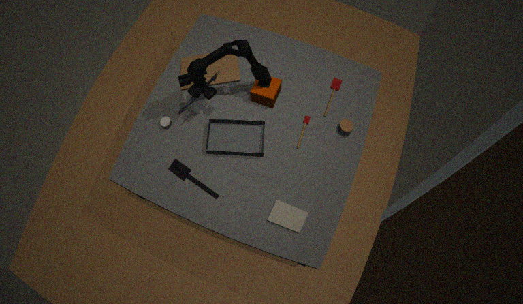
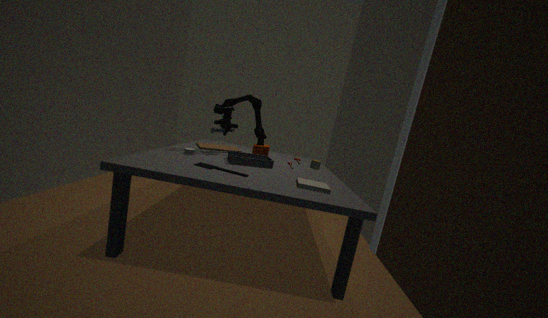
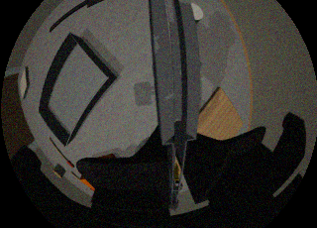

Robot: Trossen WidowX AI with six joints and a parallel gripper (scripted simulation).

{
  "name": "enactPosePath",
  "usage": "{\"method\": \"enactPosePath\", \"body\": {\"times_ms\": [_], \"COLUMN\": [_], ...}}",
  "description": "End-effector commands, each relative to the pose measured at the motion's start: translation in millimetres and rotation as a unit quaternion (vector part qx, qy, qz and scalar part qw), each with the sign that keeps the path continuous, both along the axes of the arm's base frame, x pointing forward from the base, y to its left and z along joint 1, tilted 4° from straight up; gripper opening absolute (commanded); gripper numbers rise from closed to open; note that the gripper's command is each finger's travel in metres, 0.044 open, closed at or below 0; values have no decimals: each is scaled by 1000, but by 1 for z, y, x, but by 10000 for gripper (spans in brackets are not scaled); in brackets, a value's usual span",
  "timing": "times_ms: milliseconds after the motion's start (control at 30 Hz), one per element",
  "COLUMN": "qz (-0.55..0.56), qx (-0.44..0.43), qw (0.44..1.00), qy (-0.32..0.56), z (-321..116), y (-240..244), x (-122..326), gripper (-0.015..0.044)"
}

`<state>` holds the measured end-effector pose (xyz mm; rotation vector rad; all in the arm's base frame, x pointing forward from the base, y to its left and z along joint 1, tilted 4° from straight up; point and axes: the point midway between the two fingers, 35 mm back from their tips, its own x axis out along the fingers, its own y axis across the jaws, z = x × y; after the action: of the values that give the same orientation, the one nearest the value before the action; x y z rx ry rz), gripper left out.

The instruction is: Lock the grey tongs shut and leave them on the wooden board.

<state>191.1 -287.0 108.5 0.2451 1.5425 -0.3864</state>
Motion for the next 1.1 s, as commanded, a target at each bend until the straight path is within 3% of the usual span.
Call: {"method": "enactPosePath", "body": {"times_ms": [0, 1067], "qz": [-4, -174], "qx": [-3, -9], "qw": [1000, 985], "qy": [-5, -15], "z": [4, 12], "y": [-5, -72], "x": [-5, -174], "gripper": [-150, -150]}}
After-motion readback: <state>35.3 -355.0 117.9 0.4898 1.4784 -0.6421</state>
